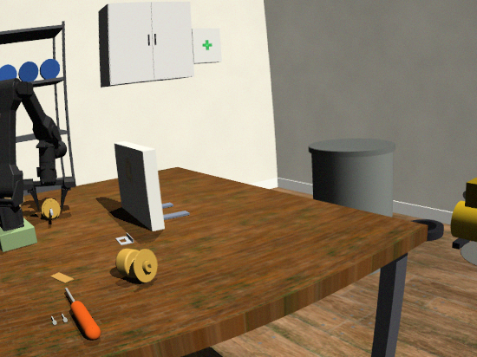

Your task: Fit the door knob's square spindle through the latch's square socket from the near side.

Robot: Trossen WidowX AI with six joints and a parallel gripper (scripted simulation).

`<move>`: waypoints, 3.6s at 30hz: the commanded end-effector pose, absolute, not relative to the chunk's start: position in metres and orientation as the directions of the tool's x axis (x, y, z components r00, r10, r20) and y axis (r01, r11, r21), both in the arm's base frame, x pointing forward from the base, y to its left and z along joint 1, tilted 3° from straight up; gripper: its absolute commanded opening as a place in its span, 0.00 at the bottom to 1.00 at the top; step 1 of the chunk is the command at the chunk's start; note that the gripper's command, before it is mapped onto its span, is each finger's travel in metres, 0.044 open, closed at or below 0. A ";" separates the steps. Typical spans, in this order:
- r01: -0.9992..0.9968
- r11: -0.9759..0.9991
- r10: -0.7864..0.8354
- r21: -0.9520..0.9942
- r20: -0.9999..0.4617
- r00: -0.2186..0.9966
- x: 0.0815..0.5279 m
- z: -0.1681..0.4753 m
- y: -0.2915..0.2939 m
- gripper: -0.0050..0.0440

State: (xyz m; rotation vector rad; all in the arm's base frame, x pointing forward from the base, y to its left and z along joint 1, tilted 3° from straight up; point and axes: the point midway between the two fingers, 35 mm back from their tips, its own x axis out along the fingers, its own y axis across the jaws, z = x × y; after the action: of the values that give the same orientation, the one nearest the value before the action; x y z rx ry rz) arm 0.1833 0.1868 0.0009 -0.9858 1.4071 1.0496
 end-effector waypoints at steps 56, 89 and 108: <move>-0.962 0.264 -0.022 0.073 -0.996 -0.082 0.184 0.068 0.189 0.10; -0.972 -0.221 -0.053 0.084 -0.996 -0.074 0.222 0.094 0.133 0.10; -0.804 -0.585 -0.078 0.102 -0.995 -0.070 0.243 0.112 0.081 0.10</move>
State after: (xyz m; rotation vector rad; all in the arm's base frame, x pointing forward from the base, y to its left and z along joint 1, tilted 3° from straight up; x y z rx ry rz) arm 0.2365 0.0916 0.1034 -1.5962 1.0158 1.6693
